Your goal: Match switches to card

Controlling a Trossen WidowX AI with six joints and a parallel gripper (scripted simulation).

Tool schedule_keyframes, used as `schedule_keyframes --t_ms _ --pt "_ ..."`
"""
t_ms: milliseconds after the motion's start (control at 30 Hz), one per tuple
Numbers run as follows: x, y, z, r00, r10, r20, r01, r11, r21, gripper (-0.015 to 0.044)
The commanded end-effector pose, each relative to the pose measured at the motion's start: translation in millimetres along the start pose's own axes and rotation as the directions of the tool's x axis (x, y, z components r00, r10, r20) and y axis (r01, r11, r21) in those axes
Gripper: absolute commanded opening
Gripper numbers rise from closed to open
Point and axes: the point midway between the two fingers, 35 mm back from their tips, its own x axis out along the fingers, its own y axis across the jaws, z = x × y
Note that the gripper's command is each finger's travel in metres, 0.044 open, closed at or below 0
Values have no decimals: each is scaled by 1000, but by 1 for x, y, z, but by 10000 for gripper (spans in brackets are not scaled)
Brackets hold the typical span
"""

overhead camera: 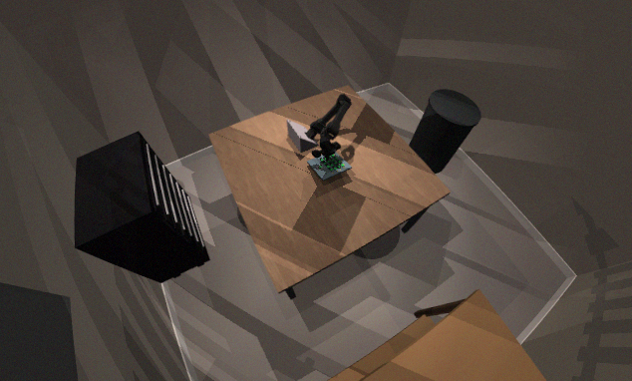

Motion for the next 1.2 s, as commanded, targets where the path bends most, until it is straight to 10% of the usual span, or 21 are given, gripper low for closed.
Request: schedule_keyframes --t_ms 0,1167 --pt "1 0 0 1000 5 2 -5 1000 5 0" --pt "-69 13 32 1000 4 -25 -3 1000 6 0"
